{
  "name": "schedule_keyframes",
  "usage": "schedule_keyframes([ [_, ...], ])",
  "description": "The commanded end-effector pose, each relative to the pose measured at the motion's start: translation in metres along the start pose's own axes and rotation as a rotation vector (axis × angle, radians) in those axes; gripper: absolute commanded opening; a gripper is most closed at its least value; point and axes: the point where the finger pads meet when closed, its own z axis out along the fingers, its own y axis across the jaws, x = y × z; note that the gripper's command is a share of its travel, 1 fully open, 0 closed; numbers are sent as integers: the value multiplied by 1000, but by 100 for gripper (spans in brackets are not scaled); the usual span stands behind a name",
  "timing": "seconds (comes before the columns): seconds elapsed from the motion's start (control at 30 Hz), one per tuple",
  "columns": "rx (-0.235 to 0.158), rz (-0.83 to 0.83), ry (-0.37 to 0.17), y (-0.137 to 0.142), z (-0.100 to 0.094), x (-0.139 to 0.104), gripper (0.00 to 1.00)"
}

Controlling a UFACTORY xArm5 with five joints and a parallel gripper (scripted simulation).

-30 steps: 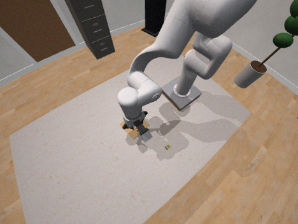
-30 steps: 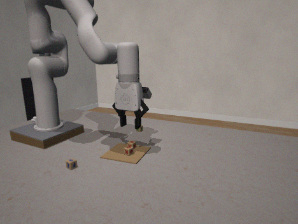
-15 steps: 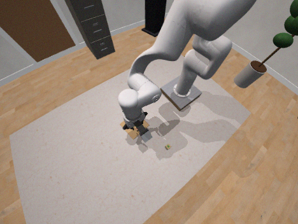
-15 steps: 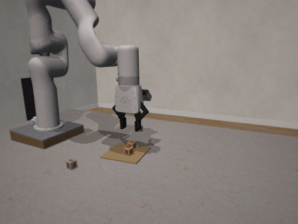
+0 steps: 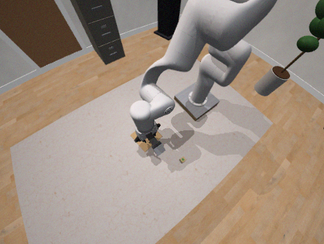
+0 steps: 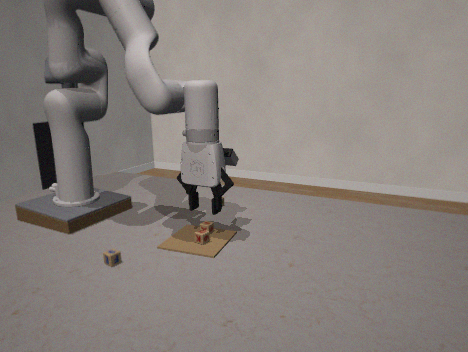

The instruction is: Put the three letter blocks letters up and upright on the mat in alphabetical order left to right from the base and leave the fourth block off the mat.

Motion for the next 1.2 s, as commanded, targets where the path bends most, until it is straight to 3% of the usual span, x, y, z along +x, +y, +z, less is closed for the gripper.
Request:
schedule_keyframes([
  [0.0, -4, 0, 0, 2, 5, 0, 63],
  [0.5, -4, 0, 0, 2, 20, 0, 63],
  [1.17, -4, 0, 0, 2, 22, 0, 63],
])
